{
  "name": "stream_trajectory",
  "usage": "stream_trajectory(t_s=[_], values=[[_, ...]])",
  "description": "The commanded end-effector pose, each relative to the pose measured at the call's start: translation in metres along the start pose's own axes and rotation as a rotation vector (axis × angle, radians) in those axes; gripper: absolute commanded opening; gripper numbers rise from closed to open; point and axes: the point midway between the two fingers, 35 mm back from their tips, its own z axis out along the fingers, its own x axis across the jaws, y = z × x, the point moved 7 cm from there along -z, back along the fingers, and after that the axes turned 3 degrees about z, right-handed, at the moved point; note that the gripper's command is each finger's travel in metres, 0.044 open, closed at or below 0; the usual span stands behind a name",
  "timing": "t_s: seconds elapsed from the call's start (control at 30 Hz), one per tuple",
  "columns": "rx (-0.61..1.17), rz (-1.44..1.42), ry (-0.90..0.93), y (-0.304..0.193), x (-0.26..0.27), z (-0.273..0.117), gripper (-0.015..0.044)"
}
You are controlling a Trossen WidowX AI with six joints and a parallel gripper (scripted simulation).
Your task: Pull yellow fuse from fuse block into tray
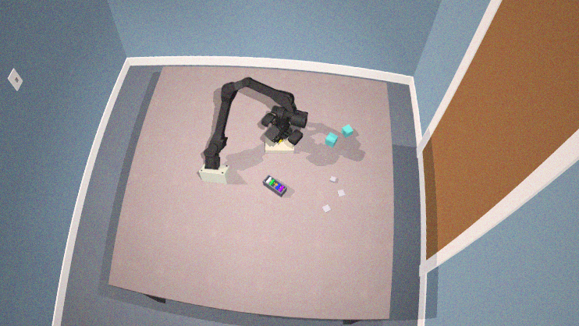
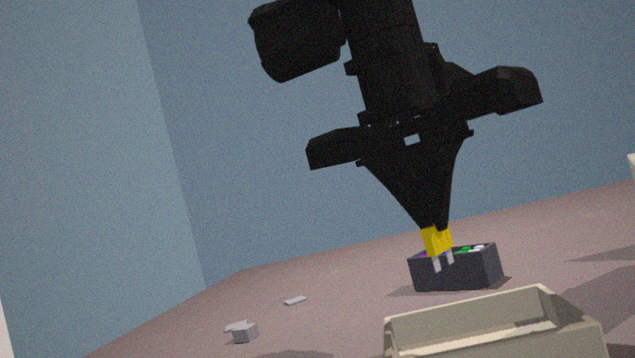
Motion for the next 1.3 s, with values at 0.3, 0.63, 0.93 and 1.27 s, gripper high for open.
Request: stream_trajectory(t_s=[0.3, 0.63, 0.93, 1.27], values=[[0.012, 0.0, -0.008, -0.017, -0.022, 0.005, 0.0], [0.012, -0.001, -0.008, -0.017, -0.022, 0.021, 0.0], [0.014, -0.001, -0.009, -0.017, -0.023, 0.035, 0.0], [0.01, -0.003, -0.007, -0.017, -0.022, 0.036, 0.0157]])
